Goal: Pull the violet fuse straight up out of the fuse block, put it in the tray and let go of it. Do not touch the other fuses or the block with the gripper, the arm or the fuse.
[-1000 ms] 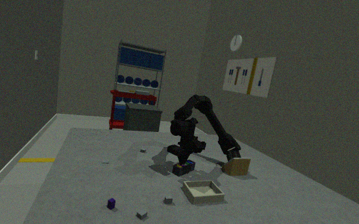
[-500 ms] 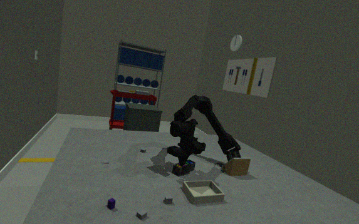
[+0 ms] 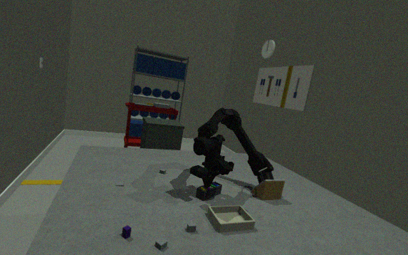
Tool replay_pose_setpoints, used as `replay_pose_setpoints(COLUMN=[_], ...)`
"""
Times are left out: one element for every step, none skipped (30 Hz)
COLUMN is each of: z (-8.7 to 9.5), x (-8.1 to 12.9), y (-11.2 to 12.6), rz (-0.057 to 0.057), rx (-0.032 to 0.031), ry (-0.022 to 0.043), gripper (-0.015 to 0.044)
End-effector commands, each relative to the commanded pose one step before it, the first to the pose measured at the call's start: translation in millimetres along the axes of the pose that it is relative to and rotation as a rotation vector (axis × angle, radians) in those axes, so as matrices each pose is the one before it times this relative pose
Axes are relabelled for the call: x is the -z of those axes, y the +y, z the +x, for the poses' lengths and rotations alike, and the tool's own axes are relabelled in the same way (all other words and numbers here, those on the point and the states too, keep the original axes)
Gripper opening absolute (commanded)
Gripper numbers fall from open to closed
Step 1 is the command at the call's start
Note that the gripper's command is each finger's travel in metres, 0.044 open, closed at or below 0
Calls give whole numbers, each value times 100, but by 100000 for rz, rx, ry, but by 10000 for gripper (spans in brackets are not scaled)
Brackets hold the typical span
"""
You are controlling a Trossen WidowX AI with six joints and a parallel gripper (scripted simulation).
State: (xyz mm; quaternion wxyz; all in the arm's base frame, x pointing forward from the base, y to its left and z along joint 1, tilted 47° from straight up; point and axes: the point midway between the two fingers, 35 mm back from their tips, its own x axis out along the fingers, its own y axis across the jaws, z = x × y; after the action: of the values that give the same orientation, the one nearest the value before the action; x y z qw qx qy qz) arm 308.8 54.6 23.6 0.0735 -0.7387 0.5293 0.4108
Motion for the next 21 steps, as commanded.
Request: replay_pose_setpoints(z=[-220, -49, -49, -49, -49, -49, -49, -49, -49, -49, -48, -48, -48, -48, -49, -49, -49, -49, -49, -49, -49], x=[-35, 0, 0, 0, 0, 0, 0, 0, 0, 0, 0, 0, 0, 0, 0, 0, 0, 0, 0, 0, 0], y=[-34, -3, -3, -3, -3, -2, -2, -2, -2, -2, -2, -2, -2, -2, -2, -1, -1, -1, -1, -1, -1], rz=[258, -6, -6, -6, -6, -6, -6, -6, -6, -6, -5, -5, -5, -5, -5, -5, -5, -5, -5, -5, -5], rx=[93, 0, 0, 0, 0, 0, 0, 0, 0, 0, 0, 0, 0, 0, 0, 0, -1, -1, -1, -1, -1], ry=[-188, -1, 0, 0, 0, 0, 0, 0, 0, 0, 0, 0, 0, 0, 0, 1, 1, 1, 1, 1, 1], gripper=[0, 0, 0, 0, 0, 0, 0, 0, 0, 0, 0, 0, 0, 0, 0, 0, 0, 0, 0, 0, 0])
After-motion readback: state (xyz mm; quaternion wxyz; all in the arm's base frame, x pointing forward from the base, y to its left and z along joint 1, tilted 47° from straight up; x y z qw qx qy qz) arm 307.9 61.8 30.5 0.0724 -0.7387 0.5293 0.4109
